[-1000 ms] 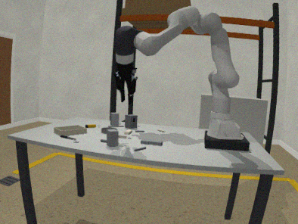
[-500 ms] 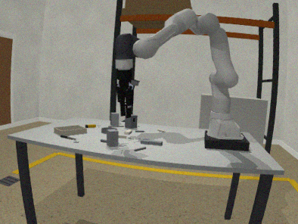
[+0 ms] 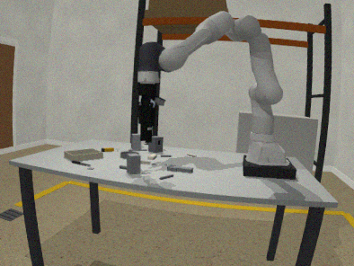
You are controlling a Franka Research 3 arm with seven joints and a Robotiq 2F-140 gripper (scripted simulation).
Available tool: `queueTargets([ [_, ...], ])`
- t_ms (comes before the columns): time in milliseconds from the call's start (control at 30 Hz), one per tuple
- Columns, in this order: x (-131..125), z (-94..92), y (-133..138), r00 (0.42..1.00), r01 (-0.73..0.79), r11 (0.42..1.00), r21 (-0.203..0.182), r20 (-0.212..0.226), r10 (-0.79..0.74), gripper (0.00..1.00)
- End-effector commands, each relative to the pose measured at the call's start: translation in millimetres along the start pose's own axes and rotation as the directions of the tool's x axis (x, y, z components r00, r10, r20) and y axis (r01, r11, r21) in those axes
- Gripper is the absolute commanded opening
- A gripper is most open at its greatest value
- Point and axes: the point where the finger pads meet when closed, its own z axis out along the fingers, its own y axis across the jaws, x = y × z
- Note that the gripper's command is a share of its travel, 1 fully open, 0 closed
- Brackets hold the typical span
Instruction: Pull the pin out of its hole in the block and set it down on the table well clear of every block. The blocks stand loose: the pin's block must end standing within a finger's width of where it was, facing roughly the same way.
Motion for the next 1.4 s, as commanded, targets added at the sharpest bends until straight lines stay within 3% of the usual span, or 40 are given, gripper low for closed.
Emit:
queueTargets([
  [0,-4.1,-1.7,-0.9,1.000,-0.026,1.000,0.001,0.016,0.026,0.33],
  [267,-4.0,-1.4,-1.0,1.000,-0.027,1.000,0.001,0.016,0.027,0.33],
  [433,1.0,11.8,-2.6,0.999,-0.053,0.999,-0.003,-0.003,0.053,0.33],
  [867,5.6,19.5,-7.4,0.996,-0.088,0.996,0.005,-0.016,0.088,0.33],
  [1367,9.4,10.2,-28.7,0.990,-0.140,0.988,0.060,-0.010,0.141,0.33],
])
